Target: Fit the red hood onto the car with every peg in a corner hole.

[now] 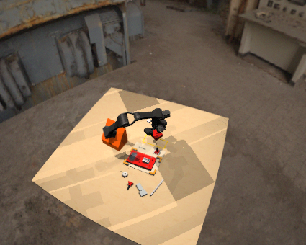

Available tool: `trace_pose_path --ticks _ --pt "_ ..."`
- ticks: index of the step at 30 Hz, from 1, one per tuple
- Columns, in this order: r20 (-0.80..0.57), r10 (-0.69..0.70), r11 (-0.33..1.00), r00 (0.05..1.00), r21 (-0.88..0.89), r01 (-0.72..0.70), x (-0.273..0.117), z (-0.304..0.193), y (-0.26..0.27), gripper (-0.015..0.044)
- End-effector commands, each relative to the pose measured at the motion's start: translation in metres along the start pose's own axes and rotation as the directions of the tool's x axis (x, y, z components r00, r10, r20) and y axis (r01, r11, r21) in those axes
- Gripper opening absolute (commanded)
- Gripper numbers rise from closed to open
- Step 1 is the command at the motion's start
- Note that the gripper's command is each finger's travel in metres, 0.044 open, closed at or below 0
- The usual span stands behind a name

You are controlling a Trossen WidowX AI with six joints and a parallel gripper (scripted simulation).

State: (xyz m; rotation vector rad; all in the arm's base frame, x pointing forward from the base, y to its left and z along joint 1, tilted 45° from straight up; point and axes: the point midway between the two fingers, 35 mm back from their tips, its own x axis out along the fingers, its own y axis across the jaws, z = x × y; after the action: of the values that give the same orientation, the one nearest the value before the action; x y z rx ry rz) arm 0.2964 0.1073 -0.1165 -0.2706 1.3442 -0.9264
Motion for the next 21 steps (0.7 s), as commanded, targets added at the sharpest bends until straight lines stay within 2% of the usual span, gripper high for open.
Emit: trace_pose_path --ticks 1,13,21 --pt "0.002 0.016 1.0 1.0 0.009 -0.016 -0.013 0.002 0.002 0.0" --pt "0.001 0.004 1.0 1.0 0.0 -0.004 -0.019 0.001 0.0 0.0" --pt "-0.002 0.014 0.998 1.0 -0.065 -0.014 -0.023 0.023 -0.019 0.0"
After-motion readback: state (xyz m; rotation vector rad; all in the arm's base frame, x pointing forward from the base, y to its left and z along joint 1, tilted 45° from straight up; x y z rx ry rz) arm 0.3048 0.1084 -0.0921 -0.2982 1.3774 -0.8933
